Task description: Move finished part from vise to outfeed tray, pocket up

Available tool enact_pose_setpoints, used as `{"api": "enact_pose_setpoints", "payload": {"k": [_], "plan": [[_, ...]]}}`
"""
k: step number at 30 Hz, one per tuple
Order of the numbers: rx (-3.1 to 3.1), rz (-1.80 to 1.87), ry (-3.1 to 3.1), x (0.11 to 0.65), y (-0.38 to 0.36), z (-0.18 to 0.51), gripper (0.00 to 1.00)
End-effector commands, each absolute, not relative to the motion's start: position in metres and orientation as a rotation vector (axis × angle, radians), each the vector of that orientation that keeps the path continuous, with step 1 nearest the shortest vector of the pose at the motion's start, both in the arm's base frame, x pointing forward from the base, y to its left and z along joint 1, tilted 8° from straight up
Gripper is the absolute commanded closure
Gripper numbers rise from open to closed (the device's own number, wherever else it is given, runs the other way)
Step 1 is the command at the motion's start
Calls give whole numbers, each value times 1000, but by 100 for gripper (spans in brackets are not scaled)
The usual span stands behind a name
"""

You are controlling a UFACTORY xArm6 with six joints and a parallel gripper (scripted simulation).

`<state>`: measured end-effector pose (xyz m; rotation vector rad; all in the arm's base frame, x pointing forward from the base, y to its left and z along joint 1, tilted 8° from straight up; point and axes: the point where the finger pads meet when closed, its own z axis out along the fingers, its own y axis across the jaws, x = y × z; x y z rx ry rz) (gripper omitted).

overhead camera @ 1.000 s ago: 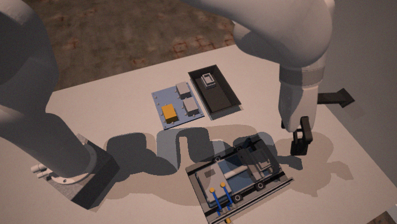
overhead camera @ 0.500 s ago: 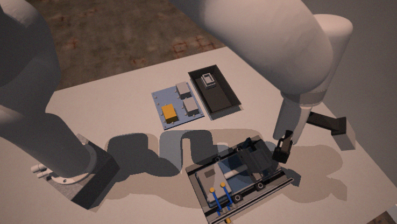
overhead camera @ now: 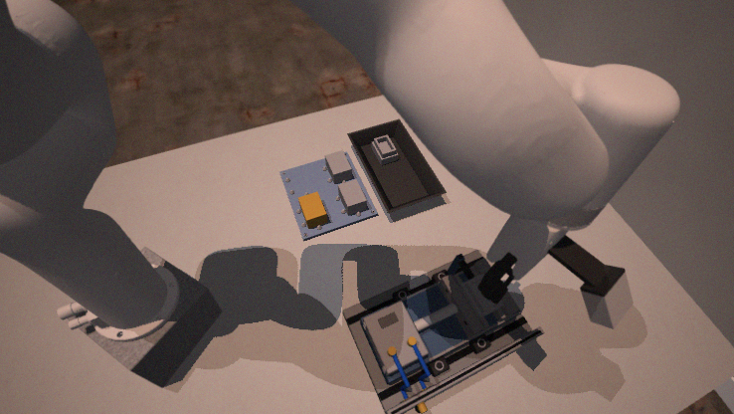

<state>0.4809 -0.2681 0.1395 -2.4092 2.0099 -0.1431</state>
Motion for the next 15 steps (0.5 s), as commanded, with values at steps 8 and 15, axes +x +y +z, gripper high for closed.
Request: {"api": "enact_pose_setpoints", "payload": {"k": [8, 15], "plan": [[-2049, -48, 2216, 481, -264, 130, 0], [-2037, -44, 2223, 481, -264, 130, 100]]}}
